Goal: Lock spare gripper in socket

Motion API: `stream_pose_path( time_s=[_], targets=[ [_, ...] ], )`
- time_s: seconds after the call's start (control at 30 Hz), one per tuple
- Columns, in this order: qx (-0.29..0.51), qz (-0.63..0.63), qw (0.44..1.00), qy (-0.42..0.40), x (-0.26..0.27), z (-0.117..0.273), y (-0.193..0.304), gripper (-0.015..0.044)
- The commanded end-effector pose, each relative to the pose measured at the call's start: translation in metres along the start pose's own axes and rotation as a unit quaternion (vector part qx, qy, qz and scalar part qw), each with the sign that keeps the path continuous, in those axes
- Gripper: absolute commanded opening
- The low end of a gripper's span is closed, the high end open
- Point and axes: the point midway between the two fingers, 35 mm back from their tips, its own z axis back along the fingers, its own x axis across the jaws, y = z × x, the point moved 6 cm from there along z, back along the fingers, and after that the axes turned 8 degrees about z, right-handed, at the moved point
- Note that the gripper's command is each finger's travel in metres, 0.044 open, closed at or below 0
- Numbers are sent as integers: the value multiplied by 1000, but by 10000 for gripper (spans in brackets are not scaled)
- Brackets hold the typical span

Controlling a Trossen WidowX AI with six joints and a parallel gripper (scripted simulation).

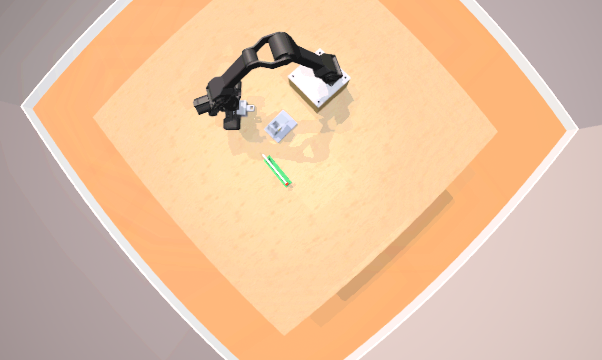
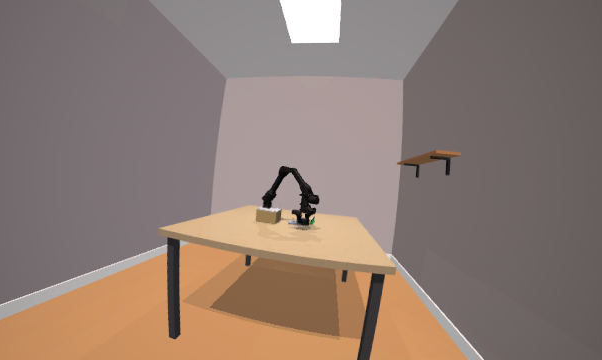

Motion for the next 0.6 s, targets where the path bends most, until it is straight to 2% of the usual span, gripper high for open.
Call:
stream_pose_path(
  time_s=[0.0,0.57],
  targets=[
    [-4,-44,999,-1,0,2,0,0],
    [-4,-252,968,-2,-1,3,5,0]
  ],
)
